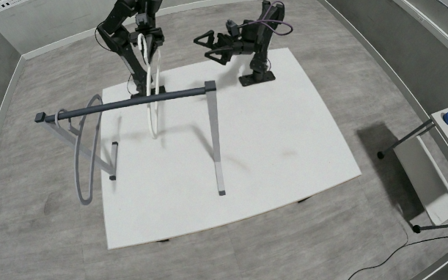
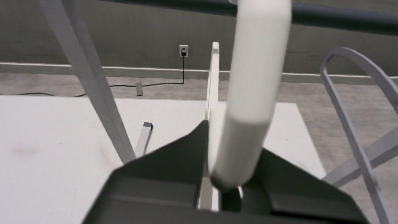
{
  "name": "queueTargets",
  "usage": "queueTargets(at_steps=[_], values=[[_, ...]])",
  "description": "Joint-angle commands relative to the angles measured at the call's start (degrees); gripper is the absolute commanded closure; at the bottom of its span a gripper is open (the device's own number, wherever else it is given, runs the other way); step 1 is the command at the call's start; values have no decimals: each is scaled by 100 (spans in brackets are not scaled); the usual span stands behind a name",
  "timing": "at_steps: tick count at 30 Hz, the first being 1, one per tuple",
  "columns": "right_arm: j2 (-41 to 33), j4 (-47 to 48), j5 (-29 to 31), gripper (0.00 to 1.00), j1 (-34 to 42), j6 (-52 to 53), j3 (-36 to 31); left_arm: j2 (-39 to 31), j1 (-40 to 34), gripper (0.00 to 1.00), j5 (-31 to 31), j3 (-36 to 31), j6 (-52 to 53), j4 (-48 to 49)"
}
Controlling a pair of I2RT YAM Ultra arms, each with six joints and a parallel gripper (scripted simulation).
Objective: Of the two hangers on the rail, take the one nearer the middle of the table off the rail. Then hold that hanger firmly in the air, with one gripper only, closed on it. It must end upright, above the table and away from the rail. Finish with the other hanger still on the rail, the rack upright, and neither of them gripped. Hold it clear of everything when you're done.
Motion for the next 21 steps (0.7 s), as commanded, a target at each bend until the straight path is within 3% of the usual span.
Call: queueTargets(at_steps=[1,21], values=[[52,45,171,100,82,70,181,10,-41,0,1,229,-26,42],[7,35,124,100,46,31,130,10,-41,0,1,229,-26,42]])
